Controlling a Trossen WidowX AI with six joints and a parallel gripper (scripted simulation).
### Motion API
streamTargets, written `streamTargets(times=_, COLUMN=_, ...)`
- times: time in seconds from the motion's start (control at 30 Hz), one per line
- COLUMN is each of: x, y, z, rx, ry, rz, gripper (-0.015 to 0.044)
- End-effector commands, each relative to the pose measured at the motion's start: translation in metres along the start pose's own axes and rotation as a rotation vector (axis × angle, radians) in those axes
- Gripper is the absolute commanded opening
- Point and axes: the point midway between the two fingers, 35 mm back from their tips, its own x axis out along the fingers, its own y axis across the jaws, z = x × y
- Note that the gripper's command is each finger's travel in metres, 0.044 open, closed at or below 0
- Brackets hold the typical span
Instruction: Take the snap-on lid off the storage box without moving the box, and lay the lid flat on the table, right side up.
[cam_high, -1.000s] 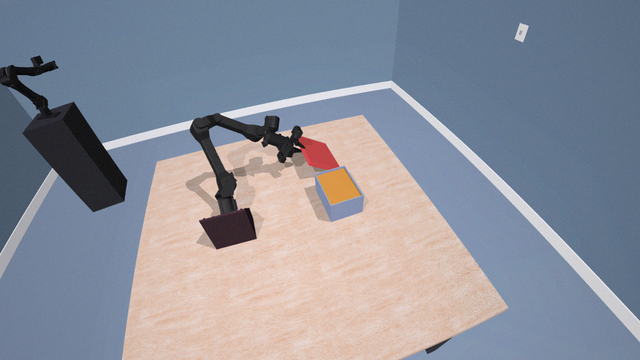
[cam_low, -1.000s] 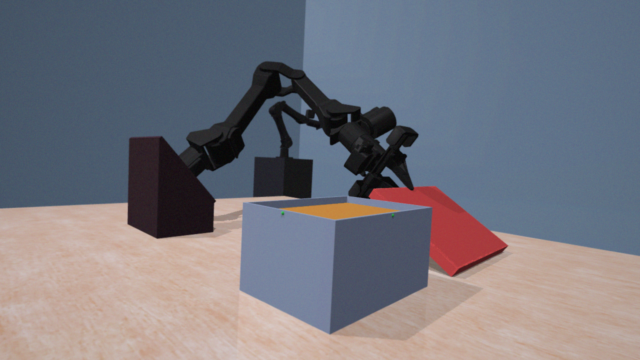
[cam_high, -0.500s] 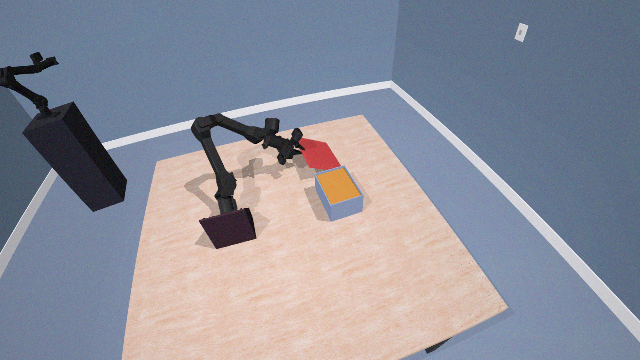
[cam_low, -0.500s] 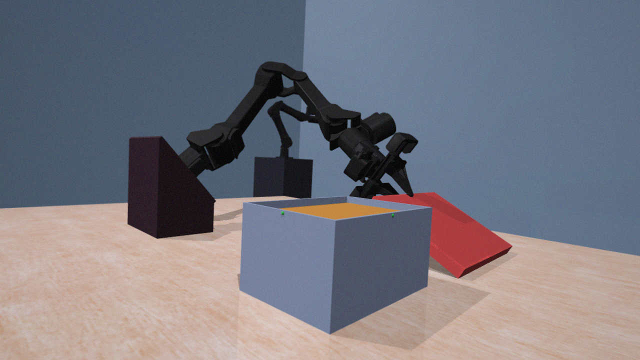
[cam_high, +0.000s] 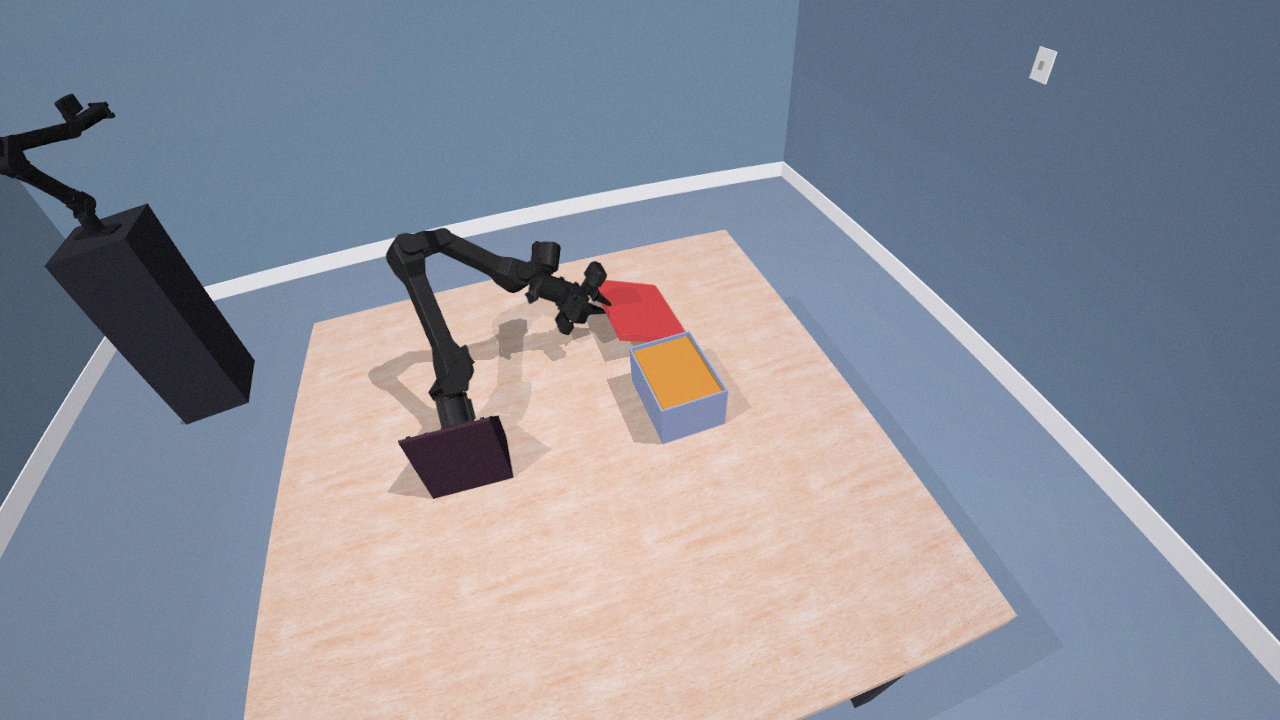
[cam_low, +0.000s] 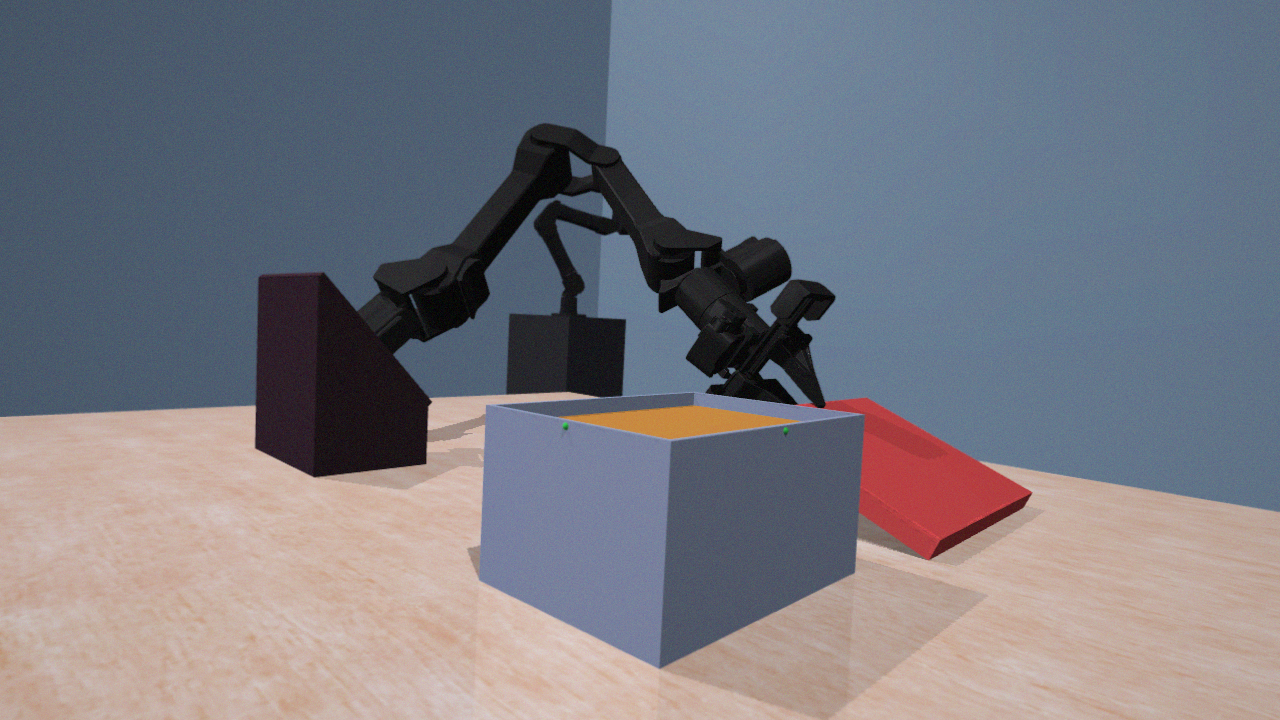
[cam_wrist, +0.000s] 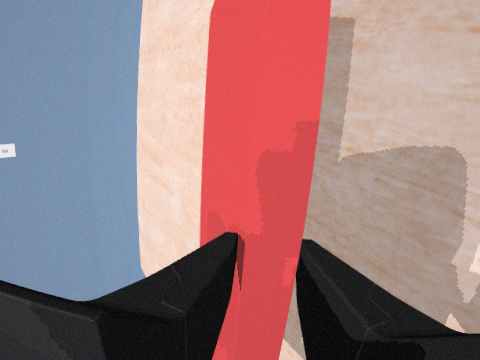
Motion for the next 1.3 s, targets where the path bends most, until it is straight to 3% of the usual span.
streamTargets(times=0.0, x=0.006, y=-0.011, z=0.002, rx=0.002, ry=-0.003, rz=-0.024, gripper=0.0000)
streamTargets(times=0.37, x=0.011, y=-0.017, z=0.002, rx=0.002, ry=-0.003, rz=-0.024, gripper=0.0000)
streamTargets(times=0.7, x=0.006, y=-0.007, z=-0.001, rx=0.002, ry=-0.003, rz=-0.023, gripper=0.0263)
streamTargets(times=0.8, x=0.006, y=-0.007, z=-0.001, rx=0.002, ry=-0.003, rz=-0.023, gripper=0.0275)
streamTargets(times=1.0, x=-0.002, y=-0.014, z=-0.001, rx=0.002, ry=-0.003, rz=-0.024, gripper=0.0433)
streamTargets(times=1.27, x=-0.015, y=-0.024, z=-0.001, rx=0.003, ry=-0.004, rz=-0.024, gripper=0.0440)
